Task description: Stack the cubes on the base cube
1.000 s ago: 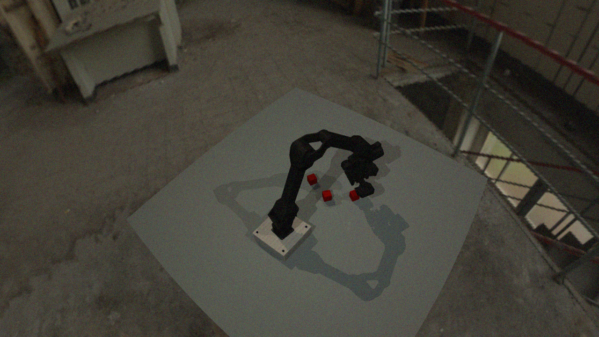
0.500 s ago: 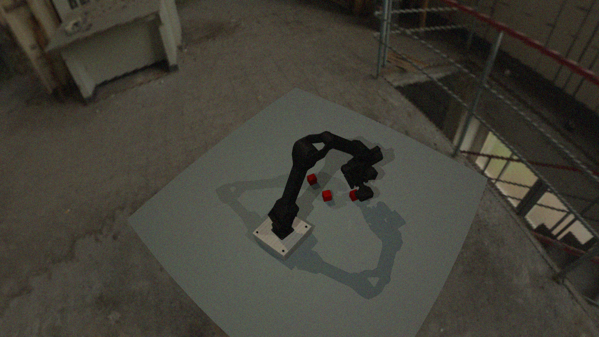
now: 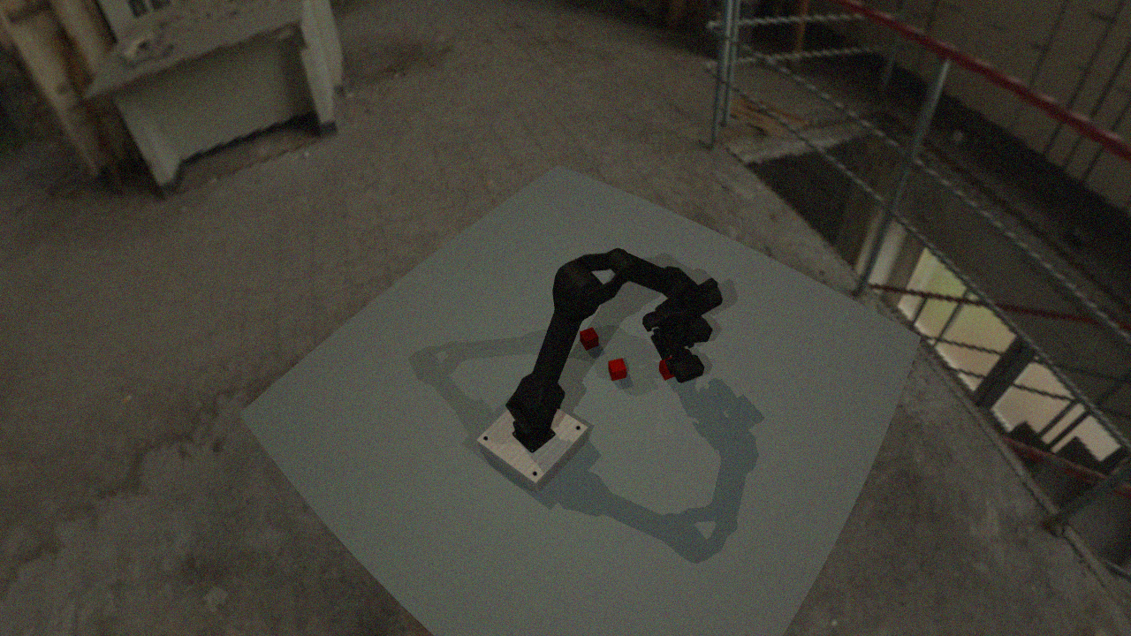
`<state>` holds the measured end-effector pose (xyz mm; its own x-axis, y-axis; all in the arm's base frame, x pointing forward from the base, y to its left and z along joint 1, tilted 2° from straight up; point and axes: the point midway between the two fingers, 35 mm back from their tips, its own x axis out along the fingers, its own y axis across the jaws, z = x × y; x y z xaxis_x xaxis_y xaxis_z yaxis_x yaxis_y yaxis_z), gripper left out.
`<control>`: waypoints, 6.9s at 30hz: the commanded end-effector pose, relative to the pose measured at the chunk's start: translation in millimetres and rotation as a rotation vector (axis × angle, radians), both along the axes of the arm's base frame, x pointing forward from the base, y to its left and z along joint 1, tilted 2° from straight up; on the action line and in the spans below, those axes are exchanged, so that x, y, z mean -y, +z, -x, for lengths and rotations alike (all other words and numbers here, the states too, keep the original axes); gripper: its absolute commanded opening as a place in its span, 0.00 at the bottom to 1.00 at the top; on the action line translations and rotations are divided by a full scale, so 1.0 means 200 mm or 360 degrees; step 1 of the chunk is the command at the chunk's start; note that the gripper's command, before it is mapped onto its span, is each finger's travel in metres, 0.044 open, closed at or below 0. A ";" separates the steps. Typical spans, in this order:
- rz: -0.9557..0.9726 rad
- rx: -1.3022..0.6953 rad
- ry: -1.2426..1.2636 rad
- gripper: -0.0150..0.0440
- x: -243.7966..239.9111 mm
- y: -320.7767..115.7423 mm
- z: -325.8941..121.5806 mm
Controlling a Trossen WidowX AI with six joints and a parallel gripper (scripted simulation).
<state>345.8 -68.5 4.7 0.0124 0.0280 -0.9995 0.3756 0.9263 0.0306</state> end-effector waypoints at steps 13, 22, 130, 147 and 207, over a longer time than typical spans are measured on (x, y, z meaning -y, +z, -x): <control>0.0008 0.0002 0.0002 0.43 0.01 0.23 -0.02; 0.0008 0.0002 0.0002 0.43 0.01 0.37 -0.02; -0.0002 0.0038 0.1382 0.43 -0.93 0.21 0.42; -0.0002 0.0038 0.1382 0.43 -0.93 0.19 0.42; 0.0016 0.0052 0.2046 0.70 -0.53 0.49 0.40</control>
